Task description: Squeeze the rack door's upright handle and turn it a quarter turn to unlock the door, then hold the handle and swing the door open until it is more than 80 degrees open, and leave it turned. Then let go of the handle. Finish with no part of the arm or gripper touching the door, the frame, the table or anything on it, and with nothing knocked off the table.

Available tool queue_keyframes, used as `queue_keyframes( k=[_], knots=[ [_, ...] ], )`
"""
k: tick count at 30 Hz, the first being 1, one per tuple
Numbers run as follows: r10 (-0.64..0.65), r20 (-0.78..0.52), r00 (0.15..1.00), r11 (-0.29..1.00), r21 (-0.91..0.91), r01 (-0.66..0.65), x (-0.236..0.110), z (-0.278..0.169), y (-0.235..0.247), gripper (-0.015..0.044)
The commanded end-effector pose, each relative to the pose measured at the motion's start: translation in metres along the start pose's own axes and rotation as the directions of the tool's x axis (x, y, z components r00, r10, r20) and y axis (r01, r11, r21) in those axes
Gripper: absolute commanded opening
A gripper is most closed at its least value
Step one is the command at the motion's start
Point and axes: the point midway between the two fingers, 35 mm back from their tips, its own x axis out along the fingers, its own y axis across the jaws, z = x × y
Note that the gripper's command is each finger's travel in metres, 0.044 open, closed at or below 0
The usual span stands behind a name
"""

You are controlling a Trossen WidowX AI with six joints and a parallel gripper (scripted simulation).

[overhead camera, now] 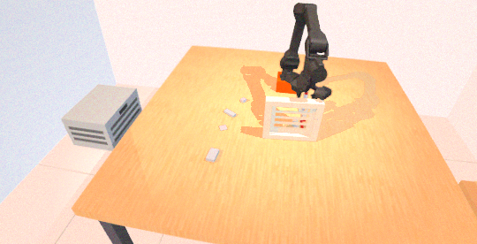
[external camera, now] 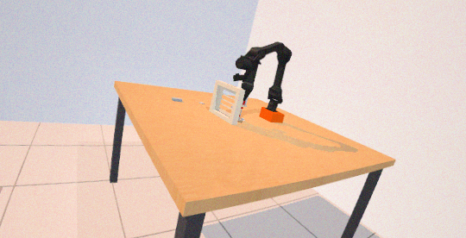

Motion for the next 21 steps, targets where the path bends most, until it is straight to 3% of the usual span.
queue_keyframes(
  k=[1,7,14,18,21],
  knots=[
    [-0.004,0.003,1.000,0.985,0.171,0.004,0.0006,0.0005,-0.0007,0.0290],
    [-0.004,0.003,1.000,0.892,0.452,0.003,0.0006,0.0005,-0.0008,0.0290],
    [-0.004,0.002,1.000,0.685,0.728,0.001,0.0006,0.0005,-0.0008,0.0290],
    [-0.004,0.002,1.000,0.557,0.831,0.000,0.0006,0.0005,-0.0008,0.0290],
    [-0.004,0.002,1.000,0.550,0.835,0.000,0.0006,0.0005,-0.0008,0.0290]
  ],
)
